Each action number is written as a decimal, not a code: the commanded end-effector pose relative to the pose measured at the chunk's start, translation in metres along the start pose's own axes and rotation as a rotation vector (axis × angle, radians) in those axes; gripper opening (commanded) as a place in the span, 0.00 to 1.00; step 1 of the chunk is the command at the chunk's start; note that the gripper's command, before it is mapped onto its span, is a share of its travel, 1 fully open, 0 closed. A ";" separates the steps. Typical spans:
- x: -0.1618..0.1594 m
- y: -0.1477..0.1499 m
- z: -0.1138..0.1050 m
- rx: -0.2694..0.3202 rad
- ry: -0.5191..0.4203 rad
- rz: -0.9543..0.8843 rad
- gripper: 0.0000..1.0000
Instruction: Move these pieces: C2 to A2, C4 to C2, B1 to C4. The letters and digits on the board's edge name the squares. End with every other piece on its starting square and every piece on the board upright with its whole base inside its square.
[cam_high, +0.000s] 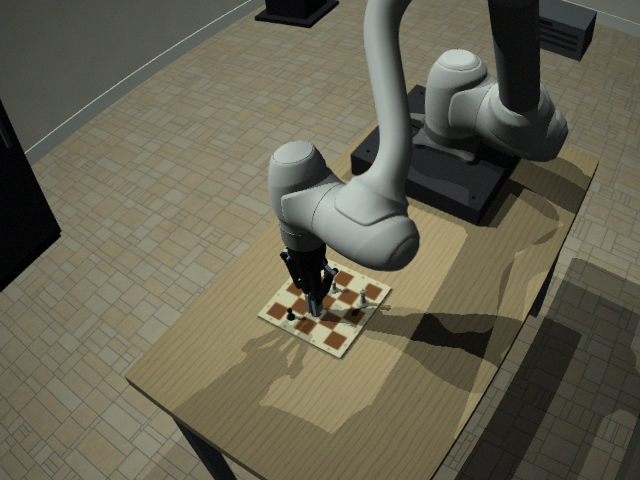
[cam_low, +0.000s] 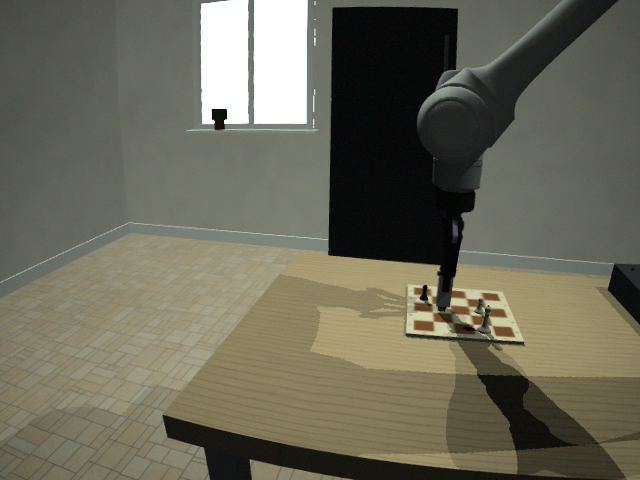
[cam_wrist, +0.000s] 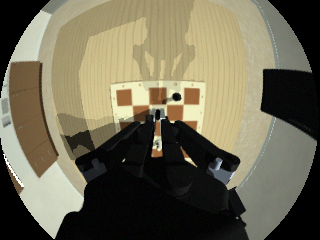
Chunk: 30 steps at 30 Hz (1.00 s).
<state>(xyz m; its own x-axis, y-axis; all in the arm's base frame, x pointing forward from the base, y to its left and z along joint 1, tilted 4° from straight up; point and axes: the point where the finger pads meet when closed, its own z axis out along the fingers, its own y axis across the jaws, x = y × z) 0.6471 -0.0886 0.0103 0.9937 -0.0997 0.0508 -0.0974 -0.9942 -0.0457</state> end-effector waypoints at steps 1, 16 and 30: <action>0.000 0.000 0.000 0.000 0.000 0.000 0.00; 0.000 0.000 0.000 0.000 0.000 0.000 0.00; 0.000 0.000 0.003 0.000 0.000 0.000 0.00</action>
<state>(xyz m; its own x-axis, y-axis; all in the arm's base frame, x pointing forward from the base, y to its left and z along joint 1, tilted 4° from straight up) 0.6472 -0.0885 0.0078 0.9937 -0.0997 0.0508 -0.0974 -0.9942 -0.0457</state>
